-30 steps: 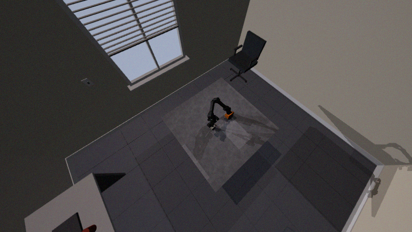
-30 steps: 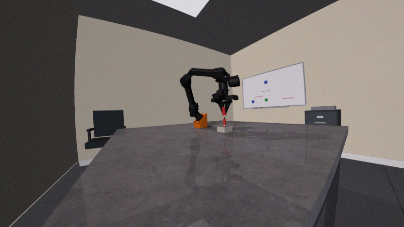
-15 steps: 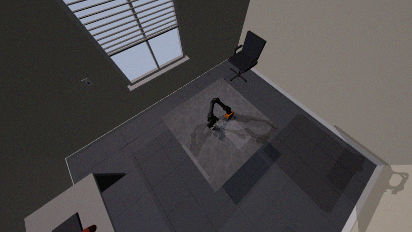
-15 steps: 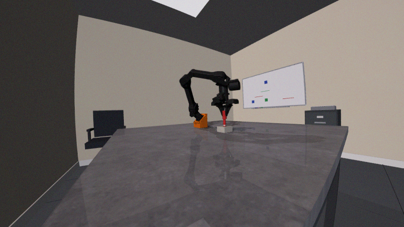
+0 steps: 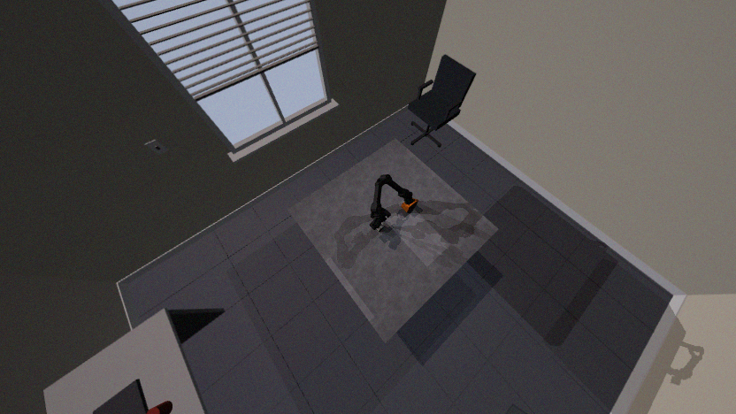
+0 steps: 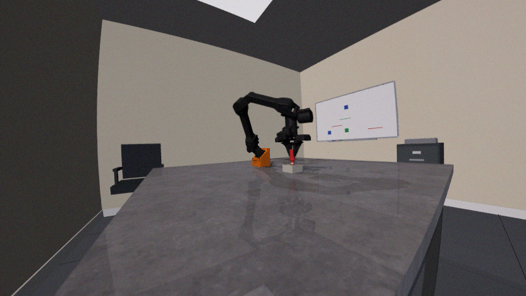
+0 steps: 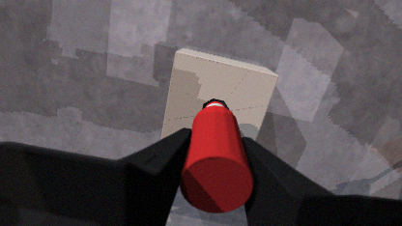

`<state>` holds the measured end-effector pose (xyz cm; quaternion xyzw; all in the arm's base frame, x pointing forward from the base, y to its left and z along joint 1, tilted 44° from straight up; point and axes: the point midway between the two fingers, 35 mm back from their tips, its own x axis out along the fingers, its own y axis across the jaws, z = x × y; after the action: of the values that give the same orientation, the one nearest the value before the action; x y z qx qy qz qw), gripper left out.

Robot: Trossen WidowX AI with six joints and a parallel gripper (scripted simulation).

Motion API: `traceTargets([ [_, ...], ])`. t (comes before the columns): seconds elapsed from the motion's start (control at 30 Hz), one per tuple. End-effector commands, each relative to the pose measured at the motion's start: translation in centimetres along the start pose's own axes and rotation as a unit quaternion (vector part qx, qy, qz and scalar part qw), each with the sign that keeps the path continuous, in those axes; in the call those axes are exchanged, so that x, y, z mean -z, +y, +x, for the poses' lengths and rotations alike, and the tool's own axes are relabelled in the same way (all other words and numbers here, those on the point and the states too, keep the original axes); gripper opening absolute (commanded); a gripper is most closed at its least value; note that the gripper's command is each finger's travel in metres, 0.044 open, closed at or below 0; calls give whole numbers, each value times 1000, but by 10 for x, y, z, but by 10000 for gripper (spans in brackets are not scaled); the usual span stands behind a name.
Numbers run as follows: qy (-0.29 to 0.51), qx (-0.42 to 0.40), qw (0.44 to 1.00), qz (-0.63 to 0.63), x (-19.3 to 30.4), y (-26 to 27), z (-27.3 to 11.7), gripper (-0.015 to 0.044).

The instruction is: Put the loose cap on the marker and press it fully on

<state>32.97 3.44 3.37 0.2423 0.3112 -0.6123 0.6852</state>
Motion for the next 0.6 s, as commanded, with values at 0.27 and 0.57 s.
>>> traceTargets([
  [0.27, -2, -1, 1000, -2, -1, 0, 7, 0],
  [0.57, -1, 1, 1000, 0, 0, -1, 7, 236],
])
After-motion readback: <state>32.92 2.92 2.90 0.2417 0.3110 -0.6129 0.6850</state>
